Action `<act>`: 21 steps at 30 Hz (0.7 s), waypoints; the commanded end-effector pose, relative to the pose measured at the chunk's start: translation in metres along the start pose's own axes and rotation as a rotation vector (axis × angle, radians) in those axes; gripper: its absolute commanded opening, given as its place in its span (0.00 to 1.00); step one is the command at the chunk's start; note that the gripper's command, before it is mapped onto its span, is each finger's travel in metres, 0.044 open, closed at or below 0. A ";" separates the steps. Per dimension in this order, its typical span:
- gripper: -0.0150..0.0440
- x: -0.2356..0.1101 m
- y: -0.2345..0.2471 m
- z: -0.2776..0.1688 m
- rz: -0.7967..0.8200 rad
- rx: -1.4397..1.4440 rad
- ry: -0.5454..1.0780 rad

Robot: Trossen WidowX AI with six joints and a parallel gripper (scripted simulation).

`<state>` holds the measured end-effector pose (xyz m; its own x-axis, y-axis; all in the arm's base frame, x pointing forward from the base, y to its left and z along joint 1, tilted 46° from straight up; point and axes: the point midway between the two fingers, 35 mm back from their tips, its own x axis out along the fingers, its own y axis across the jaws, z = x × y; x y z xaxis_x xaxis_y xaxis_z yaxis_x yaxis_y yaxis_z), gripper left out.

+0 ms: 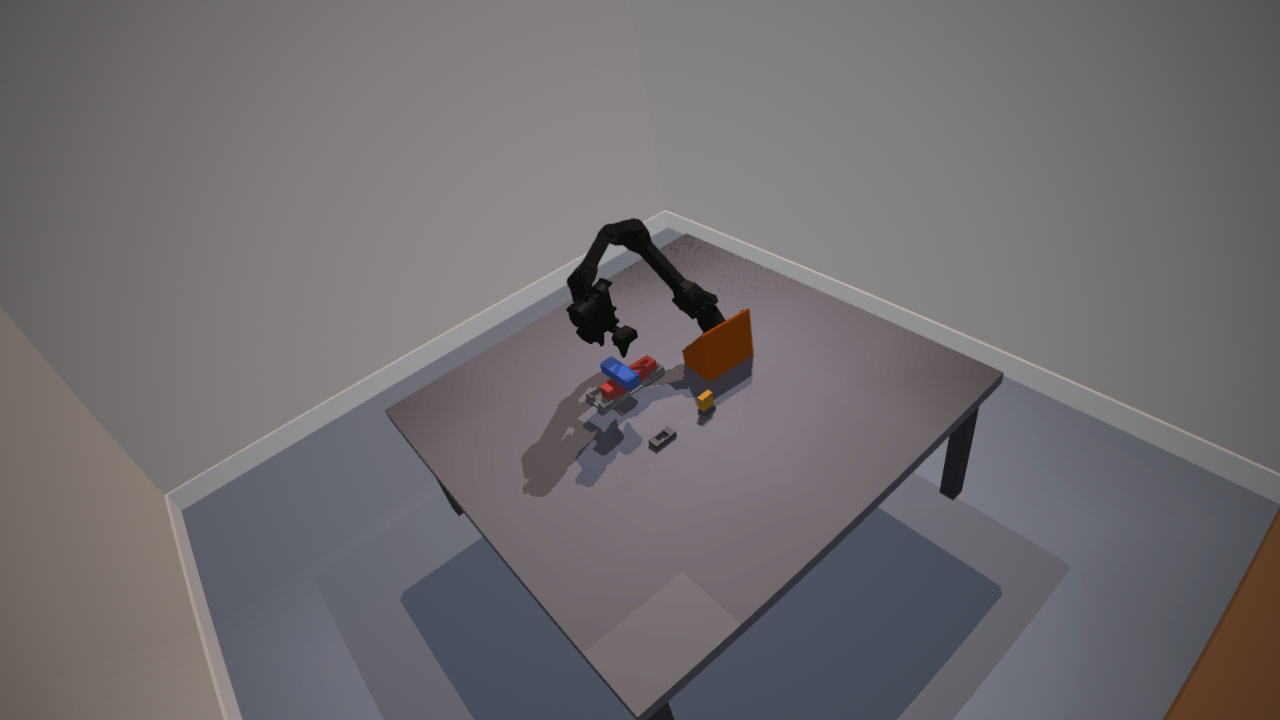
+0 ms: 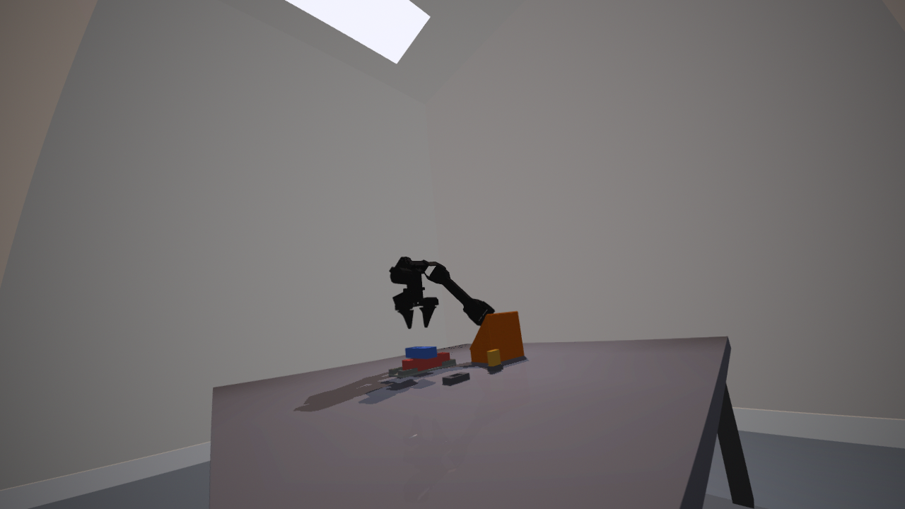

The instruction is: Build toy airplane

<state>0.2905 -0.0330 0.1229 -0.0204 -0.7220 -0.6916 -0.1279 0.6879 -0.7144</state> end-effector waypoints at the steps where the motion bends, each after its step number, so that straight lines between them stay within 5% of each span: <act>1: 1.00 0.000 0.000 0.000 0.002 0.038 0.000; 6: 1.00 -0.003 0.025 0.003 0.021 0.039 -0.015; 21: 1.00 -0.008 0.237 -0.057 0.044 0.028 -0.006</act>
<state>0.2386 0.1078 -0.0025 -0.0067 -0.6726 -0.7400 -0.1015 0.7367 -0.6686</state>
